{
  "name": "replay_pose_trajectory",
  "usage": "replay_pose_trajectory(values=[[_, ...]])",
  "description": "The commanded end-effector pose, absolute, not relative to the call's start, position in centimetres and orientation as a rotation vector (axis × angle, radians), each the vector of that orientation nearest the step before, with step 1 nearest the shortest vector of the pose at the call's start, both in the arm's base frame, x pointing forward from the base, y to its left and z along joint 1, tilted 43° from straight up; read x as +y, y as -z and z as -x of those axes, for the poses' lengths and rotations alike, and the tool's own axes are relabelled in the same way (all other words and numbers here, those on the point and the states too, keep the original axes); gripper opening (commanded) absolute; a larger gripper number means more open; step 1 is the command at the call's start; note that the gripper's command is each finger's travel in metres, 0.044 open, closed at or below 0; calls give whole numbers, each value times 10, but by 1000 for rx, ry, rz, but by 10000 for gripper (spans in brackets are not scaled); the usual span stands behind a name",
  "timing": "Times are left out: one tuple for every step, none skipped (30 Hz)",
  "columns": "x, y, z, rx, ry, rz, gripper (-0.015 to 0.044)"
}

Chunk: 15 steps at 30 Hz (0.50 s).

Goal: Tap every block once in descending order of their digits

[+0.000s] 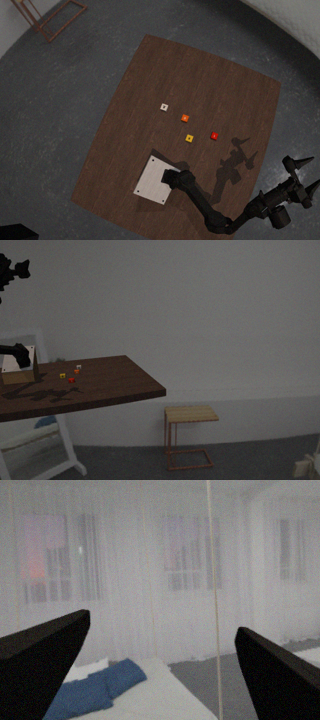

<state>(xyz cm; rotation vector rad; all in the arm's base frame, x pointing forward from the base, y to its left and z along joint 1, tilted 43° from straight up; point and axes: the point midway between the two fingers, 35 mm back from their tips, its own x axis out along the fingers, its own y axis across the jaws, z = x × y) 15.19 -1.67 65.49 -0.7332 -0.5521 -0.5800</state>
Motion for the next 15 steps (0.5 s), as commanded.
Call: replay_pose_trajectory(values=[[7,-615,-212,-396,485,773,400],[11,-606,-224,-360,466,779,400],[14,-596,-236,-323,448,783,400],[17,-585,-248,-285,431,787,400],[19,-574,-259,-246,415,790,400],[21,-562,-270,-205,400,793,400],[23,-550,-281,-164,385,794,400],[24,-537,-291,-121,372,794,400],[25,-524,-301,-78,360,793,400],[25,-511,-310,-33,350,792,400],[25,-497,-319,13,340,790,400],[24,-483,-327,59,332,786,400],[23,-468,-335,107,325,782,400],[21,-453,-342,155,319,777,400],[19,-438,-348,205,315,772,400]])
